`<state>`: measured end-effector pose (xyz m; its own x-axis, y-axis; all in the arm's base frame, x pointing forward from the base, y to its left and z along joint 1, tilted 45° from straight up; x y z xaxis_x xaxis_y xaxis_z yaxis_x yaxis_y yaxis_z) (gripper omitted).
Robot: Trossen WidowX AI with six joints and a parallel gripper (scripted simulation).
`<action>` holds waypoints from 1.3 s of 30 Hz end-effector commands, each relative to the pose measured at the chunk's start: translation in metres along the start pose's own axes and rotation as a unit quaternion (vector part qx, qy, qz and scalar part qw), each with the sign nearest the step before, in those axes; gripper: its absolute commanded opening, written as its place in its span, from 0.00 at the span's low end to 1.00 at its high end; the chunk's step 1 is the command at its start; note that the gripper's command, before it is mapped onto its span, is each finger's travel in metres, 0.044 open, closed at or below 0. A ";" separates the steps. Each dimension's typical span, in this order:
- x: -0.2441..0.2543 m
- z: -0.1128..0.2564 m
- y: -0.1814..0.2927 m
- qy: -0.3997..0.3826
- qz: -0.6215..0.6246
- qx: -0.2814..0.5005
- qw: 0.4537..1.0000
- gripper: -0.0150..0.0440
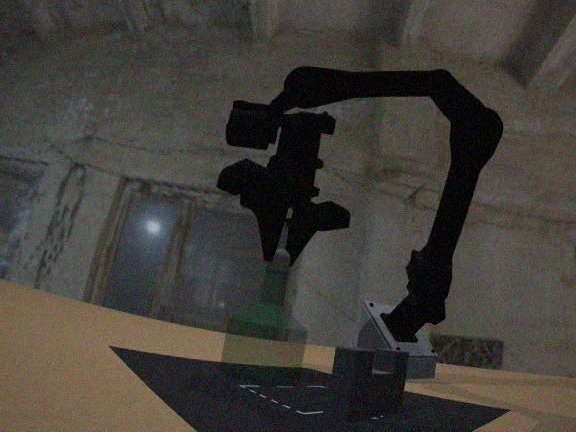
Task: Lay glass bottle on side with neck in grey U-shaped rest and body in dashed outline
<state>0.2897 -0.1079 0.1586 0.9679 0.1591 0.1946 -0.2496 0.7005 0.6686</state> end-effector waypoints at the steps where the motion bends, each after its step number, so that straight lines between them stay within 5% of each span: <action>1: 0.000 0.000 0.001 -0.001 -0.002 0.003 1.000 0.44; 39: 0.005 0.007 0.030 0.007 0.000 -0.019 1.000 0.44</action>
<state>0.2887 -0.0955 0.1773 0.9681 0.1705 0.1834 -0.2491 0.7315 0.6347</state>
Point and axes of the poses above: the point midway between the two fingers, 35 mm back from their tips, its own z axis back along the fingers, its own x axis across the jaws, y = z × x, the point moved 9 cm from there along z, back along the fingers, and after that the axes turned 7 degrees about z, right-handed, at the moved point
